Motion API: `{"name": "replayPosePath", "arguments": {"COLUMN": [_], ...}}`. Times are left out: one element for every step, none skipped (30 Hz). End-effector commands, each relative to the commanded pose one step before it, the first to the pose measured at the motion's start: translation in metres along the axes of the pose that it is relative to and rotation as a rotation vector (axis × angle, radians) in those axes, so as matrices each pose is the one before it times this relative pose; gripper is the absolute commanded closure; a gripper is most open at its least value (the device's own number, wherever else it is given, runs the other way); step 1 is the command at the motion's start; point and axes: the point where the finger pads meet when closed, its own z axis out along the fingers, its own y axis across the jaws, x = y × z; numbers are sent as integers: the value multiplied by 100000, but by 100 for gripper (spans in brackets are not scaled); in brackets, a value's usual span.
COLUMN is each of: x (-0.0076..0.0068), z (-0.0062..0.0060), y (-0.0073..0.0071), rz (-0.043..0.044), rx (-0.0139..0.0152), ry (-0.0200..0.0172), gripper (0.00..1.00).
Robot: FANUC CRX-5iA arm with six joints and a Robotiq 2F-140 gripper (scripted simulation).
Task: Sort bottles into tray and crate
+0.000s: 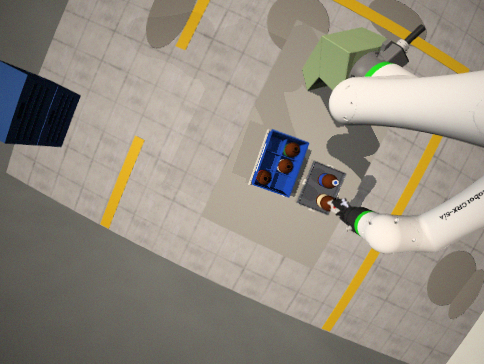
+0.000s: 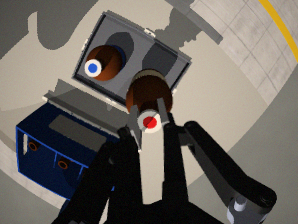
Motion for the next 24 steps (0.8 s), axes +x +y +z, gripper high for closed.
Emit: {"name": "replayPosePath", "arguments": {"x": [44, 27, 27, 27, 27, 27, 27, 27, 27, 27, 0, 0, -35, -30, -30, -30, -30, -30, -30, -30, -30, -30, -30, -30], "z": [477, 200, 200, 200, 200, 200, 200, 200, 200, 200, 0, 0, 158, 200, 200, 200, 200, 200, 200, 200, 200, 200, 200, 200], "y": [14, -1, -1, -1, -1, -1, -1, -1, -1, -1, 0, 0, -2, -1, -1, -1, -1, -1, -1, -1, 0, 0, 0, 0], "rz": [12, 0, 0, 0, 0, 0, 0, 0, 0, 0, 0, 0, 9, -1, -1, -1, -1, -1, -1, -1, -1, -1, -1, -1], "rx": [-22, 2, 2, 2, 2, 2, 2, 2, 2, 2, 0, 0, -22, 2, 2, 2, 2, 2, 2, 2, 2, 2, 2, 2], "ry": [-50, 1, 1, 1, 1, 1, 1, 1, 1, 1, 0, 0, 5, 0, 0, 0, 0, 0, 0, 0, 0, 0, 0, 0], "gripper": [100, 100, 100, 100, 100, 100, 100, 100, 100, 100, 100, 100, 100, 100, 100, 100, 100, 100, 100, 100, 100, 100, 100, 100]}}
